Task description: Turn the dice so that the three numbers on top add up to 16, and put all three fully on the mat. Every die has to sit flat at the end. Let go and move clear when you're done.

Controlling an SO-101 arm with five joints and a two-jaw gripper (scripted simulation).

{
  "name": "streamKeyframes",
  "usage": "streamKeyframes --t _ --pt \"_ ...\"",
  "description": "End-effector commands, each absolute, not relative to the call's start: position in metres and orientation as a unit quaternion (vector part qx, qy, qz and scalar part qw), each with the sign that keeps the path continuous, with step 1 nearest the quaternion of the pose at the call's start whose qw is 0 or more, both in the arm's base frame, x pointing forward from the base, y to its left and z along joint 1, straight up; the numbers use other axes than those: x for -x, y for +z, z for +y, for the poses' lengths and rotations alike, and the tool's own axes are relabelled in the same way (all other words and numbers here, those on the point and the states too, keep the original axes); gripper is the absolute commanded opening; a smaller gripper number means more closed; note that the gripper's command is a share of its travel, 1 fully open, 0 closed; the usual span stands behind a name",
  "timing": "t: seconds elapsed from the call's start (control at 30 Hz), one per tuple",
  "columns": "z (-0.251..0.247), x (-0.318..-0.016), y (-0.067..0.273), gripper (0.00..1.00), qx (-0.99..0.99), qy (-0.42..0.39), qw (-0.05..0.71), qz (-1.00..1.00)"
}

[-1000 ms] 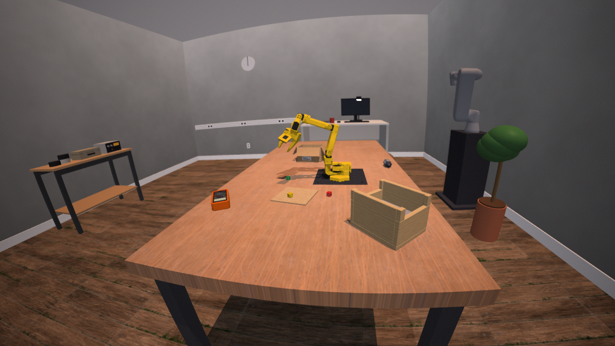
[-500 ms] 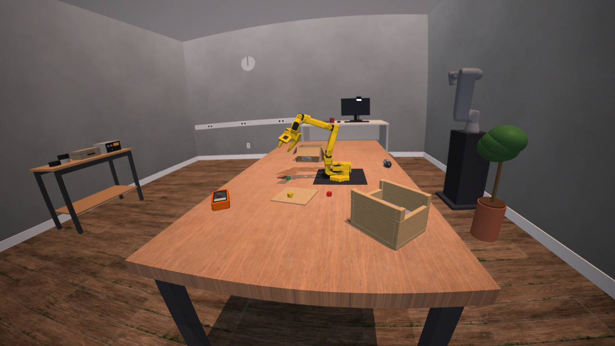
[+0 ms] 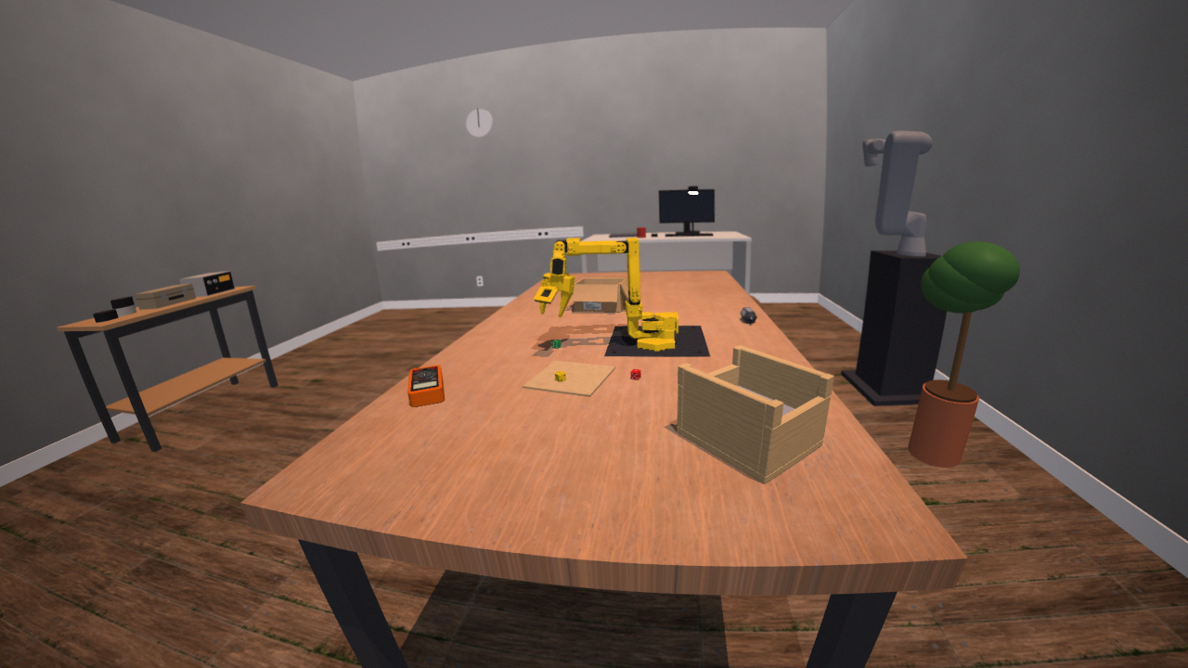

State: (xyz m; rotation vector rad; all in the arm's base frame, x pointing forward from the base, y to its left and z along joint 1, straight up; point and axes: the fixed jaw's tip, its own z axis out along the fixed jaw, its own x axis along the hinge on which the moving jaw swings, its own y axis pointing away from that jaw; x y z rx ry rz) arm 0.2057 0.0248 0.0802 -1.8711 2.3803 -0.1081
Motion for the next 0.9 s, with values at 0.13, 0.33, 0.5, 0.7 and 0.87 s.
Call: streamKeyframes --t 0.13,0.33,0.5,0.7,0.87 --pt "0.022 -0.197 0.051 0.25 0.618 0.008 -0.013 0.786" --pt "0.022 -0.196 0.049 0.25 0.618 0.011 -0.017 0.786" --pt "0.019 -0.198 0.046 0.25 0.617 0.007 -0.01 0.787" --pt "0.019 -0.198 0.046 0.25 0.617 0.007 -0.01 0.787" --pt "0.019 -0.198 0.046 0.25 0.617 0.007 -0.01 0.787"
